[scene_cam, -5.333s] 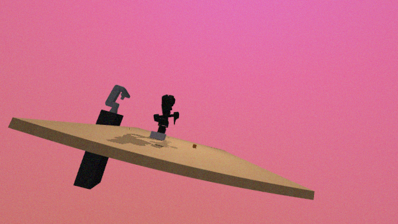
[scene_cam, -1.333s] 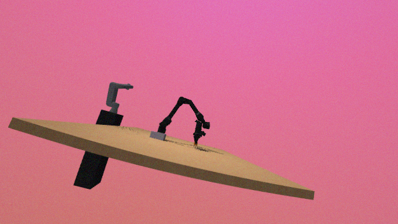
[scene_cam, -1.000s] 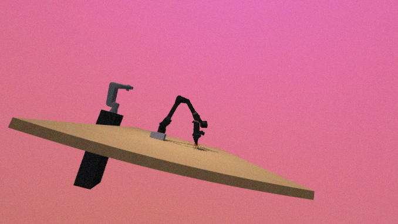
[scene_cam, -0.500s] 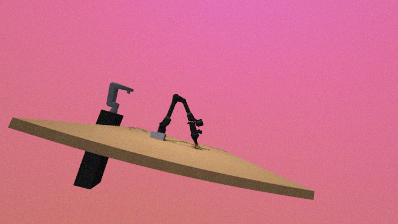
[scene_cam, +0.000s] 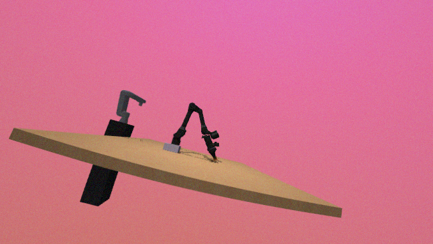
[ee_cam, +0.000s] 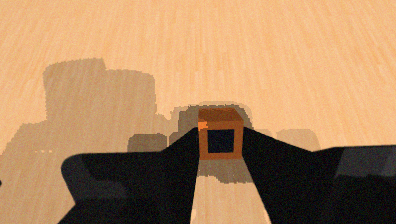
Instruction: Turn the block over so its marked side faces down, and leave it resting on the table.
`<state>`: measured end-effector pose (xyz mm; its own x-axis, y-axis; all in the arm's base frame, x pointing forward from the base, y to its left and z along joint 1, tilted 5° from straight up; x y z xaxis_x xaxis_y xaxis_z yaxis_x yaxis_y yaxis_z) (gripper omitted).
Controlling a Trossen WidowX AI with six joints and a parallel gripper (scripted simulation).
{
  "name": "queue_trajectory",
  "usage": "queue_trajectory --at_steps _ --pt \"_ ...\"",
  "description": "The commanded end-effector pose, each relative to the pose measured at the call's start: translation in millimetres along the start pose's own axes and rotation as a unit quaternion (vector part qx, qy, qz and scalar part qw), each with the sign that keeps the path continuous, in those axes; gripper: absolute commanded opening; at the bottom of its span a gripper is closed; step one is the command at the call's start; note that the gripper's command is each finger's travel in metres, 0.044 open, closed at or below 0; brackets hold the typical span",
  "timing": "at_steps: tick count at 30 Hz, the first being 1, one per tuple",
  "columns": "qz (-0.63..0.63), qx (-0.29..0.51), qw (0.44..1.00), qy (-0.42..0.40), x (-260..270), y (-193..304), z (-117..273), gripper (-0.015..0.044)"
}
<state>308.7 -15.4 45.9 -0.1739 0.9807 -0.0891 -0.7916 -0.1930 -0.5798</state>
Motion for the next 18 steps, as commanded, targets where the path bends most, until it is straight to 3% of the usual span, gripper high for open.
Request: queue_trajectory --at_steps 1,18 --pt "-0.002 -0.022 1.0 0.008 1.8 8.4 -8.8 0.0" --pt "-0.002 -0.133 0.99 0.038 8.4 31.9 -18.7 0.0"
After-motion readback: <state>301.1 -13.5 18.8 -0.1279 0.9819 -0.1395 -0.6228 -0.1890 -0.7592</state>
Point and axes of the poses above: the point midway between the two fingers, 35 mm back from their tips, its own z axis back along the fingers, its own x axis across the jaws, y = z × x, the point moved 6 cm from there along z, back along the fingers, and after that the axes turned 15 degrees about z, right-handed, at the moved point
